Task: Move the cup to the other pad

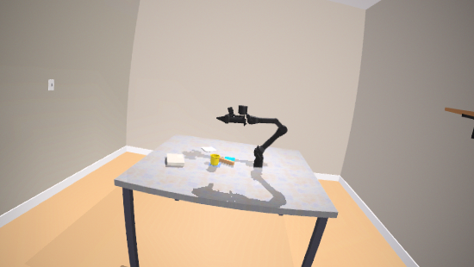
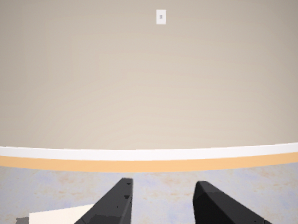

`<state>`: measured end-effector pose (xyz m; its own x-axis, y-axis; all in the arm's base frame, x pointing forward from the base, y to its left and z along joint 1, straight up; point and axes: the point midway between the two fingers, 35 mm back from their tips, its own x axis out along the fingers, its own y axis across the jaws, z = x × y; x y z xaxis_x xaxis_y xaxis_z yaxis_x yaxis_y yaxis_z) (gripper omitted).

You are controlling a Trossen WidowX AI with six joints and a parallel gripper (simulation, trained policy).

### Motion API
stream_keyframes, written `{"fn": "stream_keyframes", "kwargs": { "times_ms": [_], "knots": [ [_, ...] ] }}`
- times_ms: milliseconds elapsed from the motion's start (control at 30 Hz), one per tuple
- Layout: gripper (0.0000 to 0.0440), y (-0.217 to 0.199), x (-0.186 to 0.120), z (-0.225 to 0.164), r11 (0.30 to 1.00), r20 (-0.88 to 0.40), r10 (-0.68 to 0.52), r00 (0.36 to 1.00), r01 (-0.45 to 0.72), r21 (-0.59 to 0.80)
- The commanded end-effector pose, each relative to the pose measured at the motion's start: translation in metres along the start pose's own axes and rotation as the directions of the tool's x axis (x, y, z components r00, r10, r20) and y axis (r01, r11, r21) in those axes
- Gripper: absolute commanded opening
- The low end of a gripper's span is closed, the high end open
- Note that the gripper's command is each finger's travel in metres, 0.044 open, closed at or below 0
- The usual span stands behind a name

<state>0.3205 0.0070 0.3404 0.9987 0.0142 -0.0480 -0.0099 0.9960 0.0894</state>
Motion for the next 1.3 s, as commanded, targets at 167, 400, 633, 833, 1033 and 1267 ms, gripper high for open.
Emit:
{"fn": "stream_keyframes", "kwargs": {
  "times_ms": [167,400,633,833,1033,1267],
  "knots": [
    [0.0161,0.010,0.010,0.007,0.996,-0.072,0.024,0.997,-0.018,0.088],
    [0.0155,0.017,0.017,0.009,0.987,-0.138,0.040,0.990,-0.017,0.161],
    [0.0155,0.024,0.023,0.010,0.971,-0.210,0.053,0.976,-0.002,0.238],
    [0.0163,0.031,0.028,0.010,0.952,-0.273,0.064,0.960,0.023,0.305],
    [0.0171,0.037,0.032,0.009,0.927,-0.337,0.074,0.939,0.059,0.370],
    [0.0179,0.045,0.036,0.006,0.891,-0.412,0.085,0.907,0.116,0.439]
  ]
}}
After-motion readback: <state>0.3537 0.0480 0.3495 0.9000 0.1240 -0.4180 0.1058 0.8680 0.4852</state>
